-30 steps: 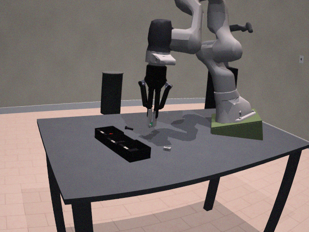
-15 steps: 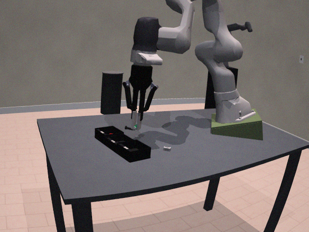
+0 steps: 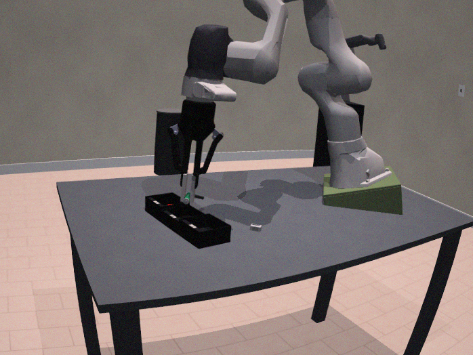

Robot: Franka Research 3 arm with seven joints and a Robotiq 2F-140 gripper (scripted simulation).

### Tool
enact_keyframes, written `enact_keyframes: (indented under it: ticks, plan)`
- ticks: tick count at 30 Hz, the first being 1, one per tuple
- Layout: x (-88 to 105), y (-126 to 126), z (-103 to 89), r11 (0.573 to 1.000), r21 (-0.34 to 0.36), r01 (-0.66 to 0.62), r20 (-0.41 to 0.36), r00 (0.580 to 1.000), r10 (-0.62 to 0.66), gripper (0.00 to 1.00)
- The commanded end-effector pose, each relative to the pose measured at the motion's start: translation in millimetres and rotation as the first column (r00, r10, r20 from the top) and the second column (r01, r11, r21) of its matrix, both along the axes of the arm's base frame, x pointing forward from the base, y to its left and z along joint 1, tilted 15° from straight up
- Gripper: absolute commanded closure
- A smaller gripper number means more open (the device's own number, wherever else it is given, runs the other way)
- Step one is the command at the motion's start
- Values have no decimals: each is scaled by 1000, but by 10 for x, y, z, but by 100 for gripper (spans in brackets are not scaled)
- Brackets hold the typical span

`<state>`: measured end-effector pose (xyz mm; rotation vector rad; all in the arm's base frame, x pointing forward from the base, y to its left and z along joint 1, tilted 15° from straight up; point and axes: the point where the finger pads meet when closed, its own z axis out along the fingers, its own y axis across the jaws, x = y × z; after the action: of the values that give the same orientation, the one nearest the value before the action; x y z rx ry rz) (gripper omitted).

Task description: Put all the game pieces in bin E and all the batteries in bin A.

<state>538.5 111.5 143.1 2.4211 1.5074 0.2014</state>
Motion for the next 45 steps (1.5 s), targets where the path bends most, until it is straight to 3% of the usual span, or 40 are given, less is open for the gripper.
enact_keyframes:
  ticks: [1, 11, 28, 43, 45]
  plan:
    - [7, 12, -3, 988, -31, -149, -38, 988, 148, 95]
    - [2, 24, -6, 966, -56, -254, -63, 966, 250, 95]
    - [-7, 35, -10, 880, -92, -465, -129, 882, 453, 95]
    - [-11, 31, -10, 761, -89, -642, -200, 760, 618, 95]
    - [-11, 31, -10, 761, -89, -642, -200, 760, 618, 95]
